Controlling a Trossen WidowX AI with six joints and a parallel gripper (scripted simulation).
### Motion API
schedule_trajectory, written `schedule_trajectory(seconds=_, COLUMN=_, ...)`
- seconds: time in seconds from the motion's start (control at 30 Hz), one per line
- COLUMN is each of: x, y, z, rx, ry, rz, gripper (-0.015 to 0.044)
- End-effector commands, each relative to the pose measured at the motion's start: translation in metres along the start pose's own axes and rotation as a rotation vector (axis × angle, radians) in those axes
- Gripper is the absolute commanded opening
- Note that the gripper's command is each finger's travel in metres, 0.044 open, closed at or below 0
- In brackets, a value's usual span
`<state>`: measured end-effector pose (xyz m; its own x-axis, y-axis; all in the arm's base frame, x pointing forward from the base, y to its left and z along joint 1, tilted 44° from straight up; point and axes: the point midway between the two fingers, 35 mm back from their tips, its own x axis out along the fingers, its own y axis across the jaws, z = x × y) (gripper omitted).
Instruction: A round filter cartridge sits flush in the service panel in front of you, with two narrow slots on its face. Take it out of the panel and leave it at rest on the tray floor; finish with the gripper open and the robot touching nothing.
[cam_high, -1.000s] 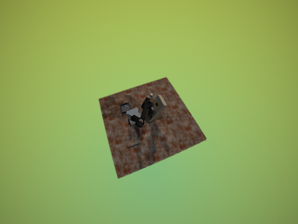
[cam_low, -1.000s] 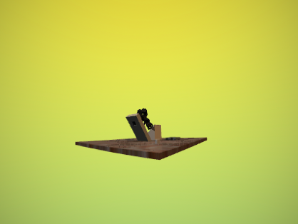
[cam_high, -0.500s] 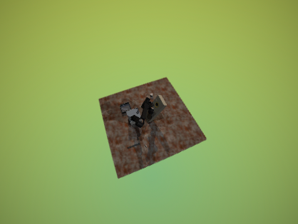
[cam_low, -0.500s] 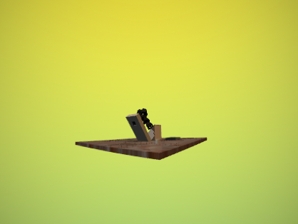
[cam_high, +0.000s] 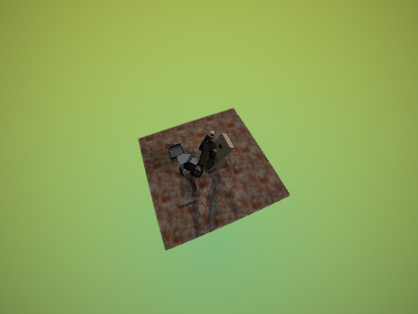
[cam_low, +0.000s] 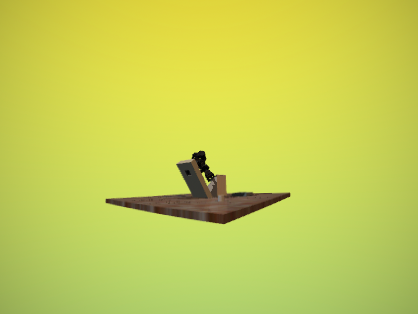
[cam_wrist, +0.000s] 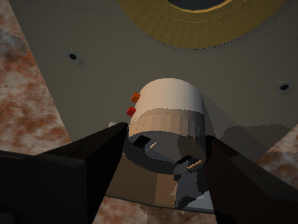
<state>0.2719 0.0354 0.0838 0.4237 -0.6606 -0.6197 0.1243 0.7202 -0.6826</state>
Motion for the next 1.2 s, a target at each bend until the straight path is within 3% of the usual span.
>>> schedule_trajectory(seconds=0.0, x=-0.004, y=0.000, z=0.008, rx=0.005, ry=-0.003, rz=-0.001, gripper=0.0000)
schedule_trajectory(seconds=0.63, x=-0.095, y=0.001, z=0.014, rx=0.002, ry=0.000, rz=0.002, gripper=0.0000)
schedule_trajectory(seconds=1.17, x=-0.087, y=0.074, z=0.016, rx=0.006, ry=-0.001, rz=0.006, gripper=0.0000)
